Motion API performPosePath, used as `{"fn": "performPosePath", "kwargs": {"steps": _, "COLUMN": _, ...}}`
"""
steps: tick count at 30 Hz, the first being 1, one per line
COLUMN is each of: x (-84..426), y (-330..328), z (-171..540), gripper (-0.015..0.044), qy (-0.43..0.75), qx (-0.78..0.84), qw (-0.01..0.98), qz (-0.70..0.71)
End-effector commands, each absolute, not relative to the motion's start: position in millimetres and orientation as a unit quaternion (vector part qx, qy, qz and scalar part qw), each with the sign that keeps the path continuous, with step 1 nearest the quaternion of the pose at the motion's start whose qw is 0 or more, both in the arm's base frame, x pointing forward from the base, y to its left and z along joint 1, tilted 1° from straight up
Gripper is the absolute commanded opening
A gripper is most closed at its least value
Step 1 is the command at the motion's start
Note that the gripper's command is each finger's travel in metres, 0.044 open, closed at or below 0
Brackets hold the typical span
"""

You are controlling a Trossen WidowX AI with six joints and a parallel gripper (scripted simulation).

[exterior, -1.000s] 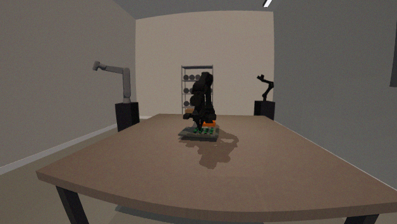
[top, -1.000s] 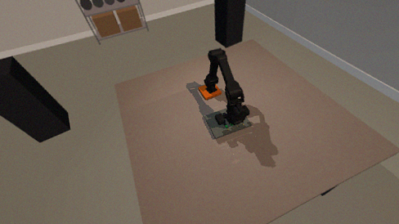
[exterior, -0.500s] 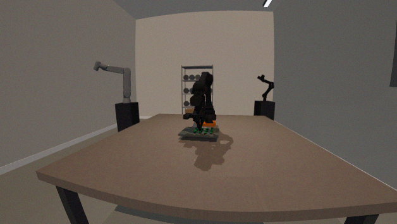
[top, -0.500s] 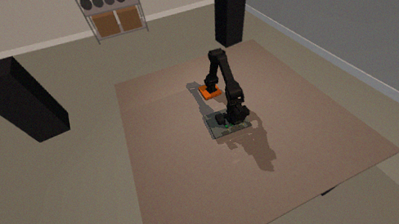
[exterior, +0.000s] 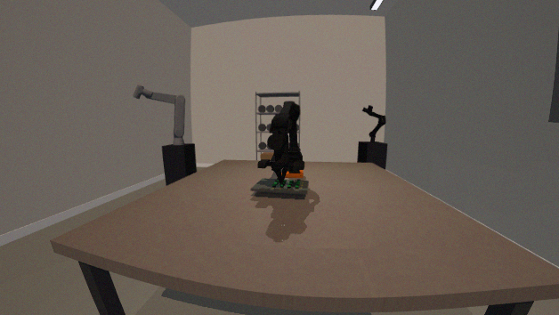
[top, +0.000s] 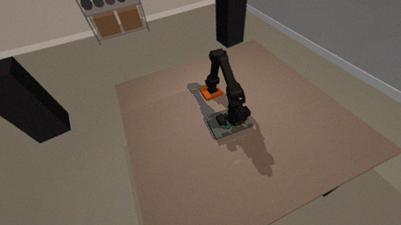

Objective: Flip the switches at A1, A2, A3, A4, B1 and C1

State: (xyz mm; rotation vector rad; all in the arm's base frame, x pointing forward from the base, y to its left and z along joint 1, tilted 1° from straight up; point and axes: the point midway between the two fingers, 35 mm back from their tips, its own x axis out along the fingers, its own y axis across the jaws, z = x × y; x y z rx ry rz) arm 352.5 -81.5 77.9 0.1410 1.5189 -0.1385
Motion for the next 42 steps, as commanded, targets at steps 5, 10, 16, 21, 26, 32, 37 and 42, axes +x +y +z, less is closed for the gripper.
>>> {"fn": "performPosePath", "kwargs": {"steps": 5, "x": 353, "y": -81, "z": 76, "gripper": 0.0, "qy": 0.688, "qx": 0.063, "qw": 0.721, "qz": -0.061}}
{"fn": "performPosePath", "kwargs": {"steps": 10, "x": 353, "y": -81, "z": 76, "gripper": 0.0, "qy": 0.688, "qx": 0.063, "qw": 0.721, "qz": -0.061}}
{"fn": "performPosePath", "kwargs": {"steps": 16, "x": 353, "y": -81, "z": 75, "gripper": 0.0, "qy": 0.688, "qx": 0.063, "qw": 0.721, "qz": -0.061}}
{"fn": "performPosePath", "kwargs": {"steps": 21, "x": 353, "y": -81, "z": 74, "gripper": 0.0, "qy": 0.688, "qx": 0.063, "qw": 0.721, "qz": -0.061}}
{"fn": "performPosePath", "kwargs": {"steps": 26, "x": 353, "y": -81, "z": 73, "gripper": 0.0, "qy": 0.688, "qx": 0.063, "qw": 0.721, "qz": -0.061}}
{"fn": "performPosePath", "kwargs": {"steps": 32, "x": 353, "y": -81, "z": 73, "gripper": 0.0, "qy": 0.688, "qx": 0.063, "qw": 0.721, "qz": -0.061}}
{"fn": "performPosePath", "kwargs": {"steps": 37, "x": 351, "y": -82, "z": 114, "gripper": 0.0, "qy": 0.682, "qx": 0.063, "qw": 0.726, "qz": -0.062}}
{"fn": "performPosePath", "kwargs": {"steps": 42, "x": 347, "y": -81, "z": 138, "gripper": 0.0, "qy": 0.678, "qx": 0.062, "qw": 0.73, "qz": -0.062}}
